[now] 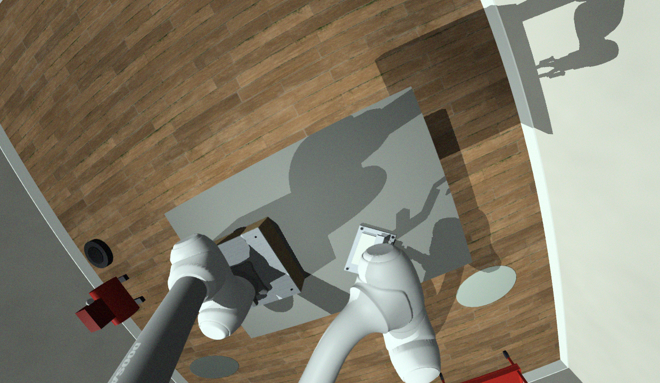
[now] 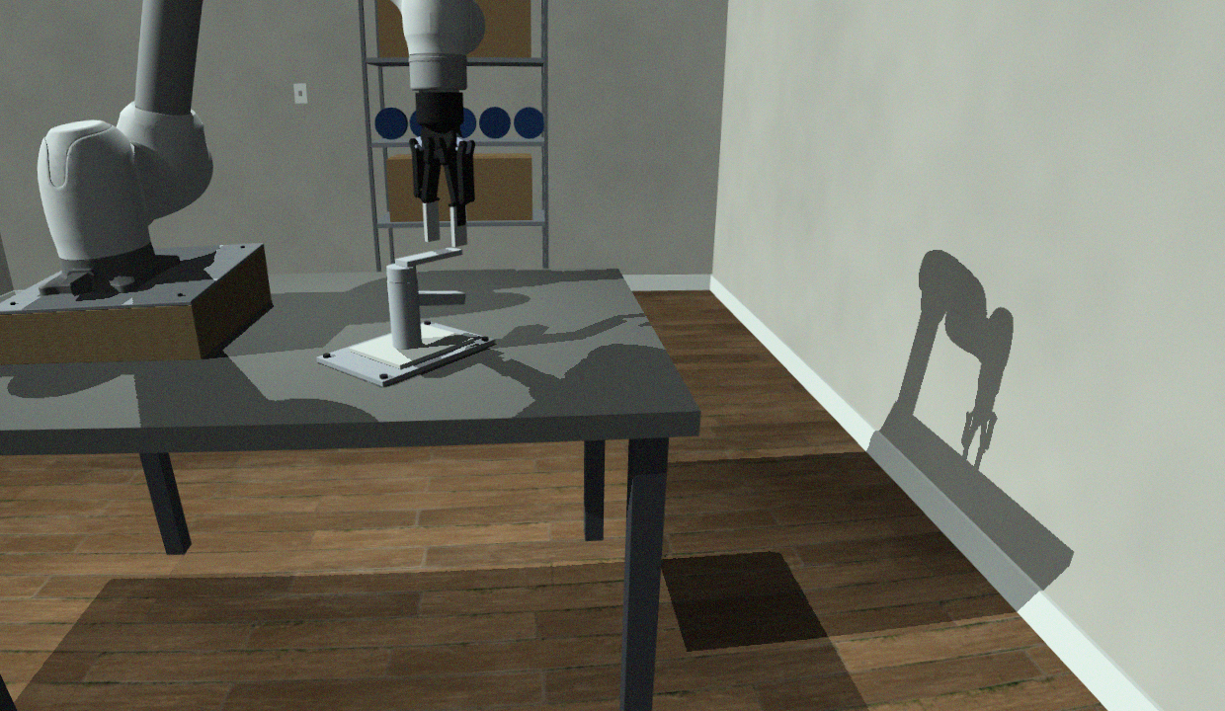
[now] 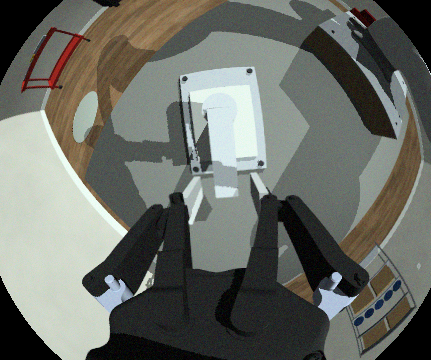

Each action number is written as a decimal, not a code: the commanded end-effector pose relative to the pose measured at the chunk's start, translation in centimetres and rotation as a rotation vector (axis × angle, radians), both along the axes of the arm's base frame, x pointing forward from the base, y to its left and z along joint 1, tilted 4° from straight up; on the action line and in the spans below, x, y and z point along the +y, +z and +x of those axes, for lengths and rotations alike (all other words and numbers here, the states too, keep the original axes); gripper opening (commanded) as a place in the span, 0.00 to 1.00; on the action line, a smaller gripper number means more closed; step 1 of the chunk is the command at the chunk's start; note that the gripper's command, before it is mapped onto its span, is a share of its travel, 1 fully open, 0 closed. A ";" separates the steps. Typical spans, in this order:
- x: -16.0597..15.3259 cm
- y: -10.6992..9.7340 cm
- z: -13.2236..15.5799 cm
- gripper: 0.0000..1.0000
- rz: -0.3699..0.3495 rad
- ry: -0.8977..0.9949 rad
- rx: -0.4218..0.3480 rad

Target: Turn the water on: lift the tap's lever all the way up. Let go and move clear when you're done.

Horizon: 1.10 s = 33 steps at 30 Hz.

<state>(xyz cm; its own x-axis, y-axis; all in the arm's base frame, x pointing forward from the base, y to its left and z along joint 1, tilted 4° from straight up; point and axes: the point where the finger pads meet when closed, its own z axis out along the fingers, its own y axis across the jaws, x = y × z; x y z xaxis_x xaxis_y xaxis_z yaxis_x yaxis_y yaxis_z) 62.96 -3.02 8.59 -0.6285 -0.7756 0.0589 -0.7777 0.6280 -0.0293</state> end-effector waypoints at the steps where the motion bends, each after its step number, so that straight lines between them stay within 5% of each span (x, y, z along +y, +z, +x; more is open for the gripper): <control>1: 0.0 0.0 0.0 0.41 0.000 0.000 0.000; 33: -0.2 -2.7 0.0 0.41 0.000 0.000 0.000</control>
<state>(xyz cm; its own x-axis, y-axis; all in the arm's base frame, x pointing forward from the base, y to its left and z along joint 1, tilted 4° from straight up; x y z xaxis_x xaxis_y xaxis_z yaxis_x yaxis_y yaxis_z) 62.92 -3.18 6.04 -0.6285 -0.7756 0.0589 -0.7777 0.6280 -0.0292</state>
